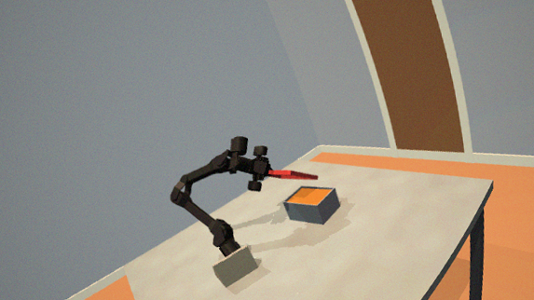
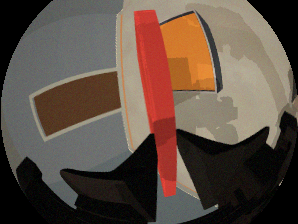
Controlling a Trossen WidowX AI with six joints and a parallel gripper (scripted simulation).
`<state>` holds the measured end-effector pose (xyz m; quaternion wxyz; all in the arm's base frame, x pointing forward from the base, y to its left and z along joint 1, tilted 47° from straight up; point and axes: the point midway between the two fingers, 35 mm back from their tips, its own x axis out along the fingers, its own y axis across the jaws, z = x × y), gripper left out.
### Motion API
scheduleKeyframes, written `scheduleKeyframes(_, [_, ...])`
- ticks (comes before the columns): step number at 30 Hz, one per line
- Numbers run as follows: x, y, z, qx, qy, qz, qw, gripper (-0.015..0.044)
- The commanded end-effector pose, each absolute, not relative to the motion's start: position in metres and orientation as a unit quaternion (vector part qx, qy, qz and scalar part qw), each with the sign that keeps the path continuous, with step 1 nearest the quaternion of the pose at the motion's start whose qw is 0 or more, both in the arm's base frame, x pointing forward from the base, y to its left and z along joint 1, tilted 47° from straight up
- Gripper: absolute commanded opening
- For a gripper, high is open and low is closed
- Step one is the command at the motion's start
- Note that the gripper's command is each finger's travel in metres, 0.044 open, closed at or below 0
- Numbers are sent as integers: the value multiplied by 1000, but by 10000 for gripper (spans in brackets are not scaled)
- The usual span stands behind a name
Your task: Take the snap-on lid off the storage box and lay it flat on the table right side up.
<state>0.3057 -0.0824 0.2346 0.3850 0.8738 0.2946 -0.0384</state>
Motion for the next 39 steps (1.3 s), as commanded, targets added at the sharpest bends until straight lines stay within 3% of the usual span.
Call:
scheduleKeyframes(1, [303,-79,240,875,291,-41,385,0])
scheduleKeyframes(39, [284,-26,291,875,292,-41,384,0])
